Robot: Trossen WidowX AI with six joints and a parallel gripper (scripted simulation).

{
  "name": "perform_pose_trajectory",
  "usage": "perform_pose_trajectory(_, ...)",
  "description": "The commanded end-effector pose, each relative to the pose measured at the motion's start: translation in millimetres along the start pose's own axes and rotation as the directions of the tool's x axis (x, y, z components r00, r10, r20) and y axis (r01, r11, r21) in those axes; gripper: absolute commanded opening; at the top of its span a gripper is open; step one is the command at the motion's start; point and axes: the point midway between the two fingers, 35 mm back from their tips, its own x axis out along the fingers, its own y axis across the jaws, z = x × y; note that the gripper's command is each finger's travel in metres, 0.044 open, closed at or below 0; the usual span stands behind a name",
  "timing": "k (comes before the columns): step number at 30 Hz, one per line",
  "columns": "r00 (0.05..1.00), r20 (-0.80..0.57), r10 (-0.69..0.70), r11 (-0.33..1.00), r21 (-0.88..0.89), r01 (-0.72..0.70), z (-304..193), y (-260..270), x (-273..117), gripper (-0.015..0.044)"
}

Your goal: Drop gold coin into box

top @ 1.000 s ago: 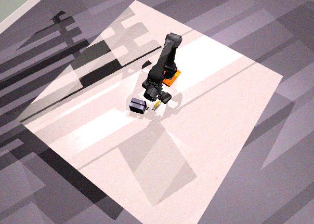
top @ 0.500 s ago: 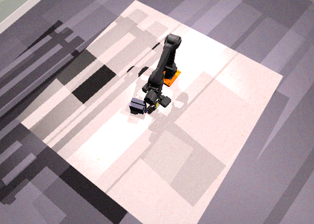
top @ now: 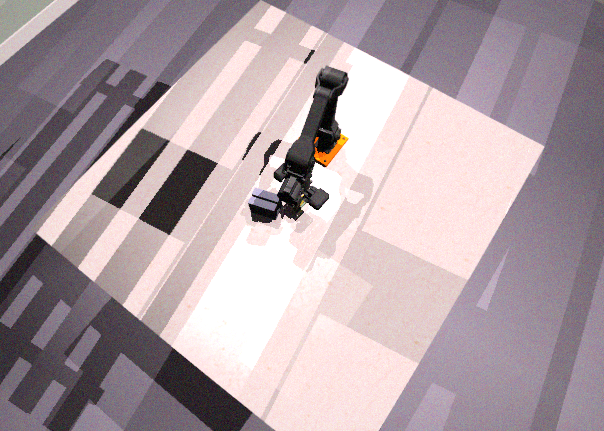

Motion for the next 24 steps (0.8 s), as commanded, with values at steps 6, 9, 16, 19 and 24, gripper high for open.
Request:
perform_pose_trajectory(6,1.000,-0.011,-0.009,1.000,0.000,0.009,-2,-2,17,0.0161)
perform_pose_trajectory(9,1.000,-0.012,-0.009,1.000,0.001,0.009,-2,-2,22,0.0161)
perform_pose_trajectory(16,1.000,-0.012,-0.010,1.000,0.002,0.010,-3,-2,33,0.0161)
perform_pose_trajectory(19,1.000,-0.012,-0.009,1.000,0.001,0.009,-3,-2,38,0.0161)
perform_pose_trajectory(24,1.000,-0.012,-0.009,1.000,0.000,0.009,-4,-3,46,0.0161)
